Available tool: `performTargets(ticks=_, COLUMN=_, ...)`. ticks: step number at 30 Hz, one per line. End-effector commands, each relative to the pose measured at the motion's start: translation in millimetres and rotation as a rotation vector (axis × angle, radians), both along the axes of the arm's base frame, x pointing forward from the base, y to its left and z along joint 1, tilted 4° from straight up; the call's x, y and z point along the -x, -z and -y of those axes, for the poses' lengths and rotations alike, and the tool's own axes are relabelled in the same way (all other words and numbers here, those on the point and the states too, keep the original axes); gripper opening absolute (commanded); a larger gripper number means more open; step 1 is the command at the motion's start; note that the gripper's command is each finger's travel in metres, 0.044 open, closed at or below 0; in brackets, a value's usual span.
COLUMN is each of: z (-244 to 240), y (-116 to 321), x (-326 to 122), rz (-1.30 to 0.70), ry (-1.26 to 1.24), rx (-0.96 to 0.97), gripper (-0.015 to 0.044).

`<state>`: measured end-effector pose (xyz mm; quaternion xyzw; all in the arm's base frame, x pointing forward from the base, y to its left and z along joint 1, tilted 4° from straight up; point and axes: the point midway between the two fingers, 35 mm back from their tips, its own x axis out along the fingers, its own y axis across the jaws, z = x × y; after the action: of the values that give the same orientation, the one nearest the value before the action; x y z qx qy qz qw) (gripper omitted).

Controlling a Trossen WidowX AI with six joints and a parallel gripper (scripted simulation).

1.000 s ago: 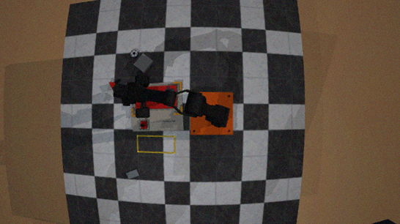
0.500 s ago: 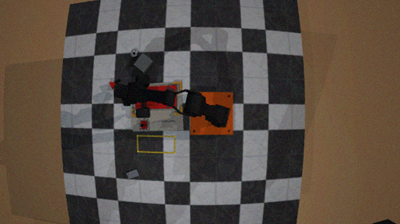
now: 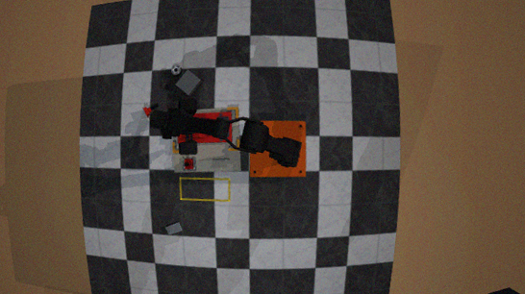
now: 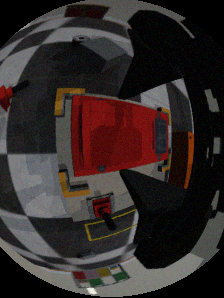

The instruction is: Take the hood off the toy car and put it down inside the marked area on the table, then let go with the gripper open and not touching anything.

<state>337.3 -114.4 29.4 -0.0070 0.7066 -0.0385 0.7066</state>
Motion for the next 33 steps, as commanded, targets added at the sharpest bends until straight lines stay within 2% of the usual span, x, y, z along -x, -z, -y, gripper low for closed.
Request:
performTargets(ticks=1, z=0.7, y=2.4, x=0.4, rz=-0.002, ry=-0.003, rx=0.004, gripper=0.0440)
performTargets(ticks=18, z=1.2, y=10.9, x=0.6, rz=-0.002, ry=-0.003, rx=0.004, gripper=0.0440)
performTargets(ticks=22, z=0.6, y=9.0, x=0.1, rz=0.000, ry=0.001, rx=0.000, gripper=0.0335)
performTargets(ticks=31, z=0.6, y=9.0, x=0.1, rz=0.000, ry=0.001, rx=0.000, gripper=0.0275)
performTargets(ticks=33, z=0.6, y=8.7, x=0.1, rz=0.000, ry=0.001, rx=0.000, gripper=0.0222)
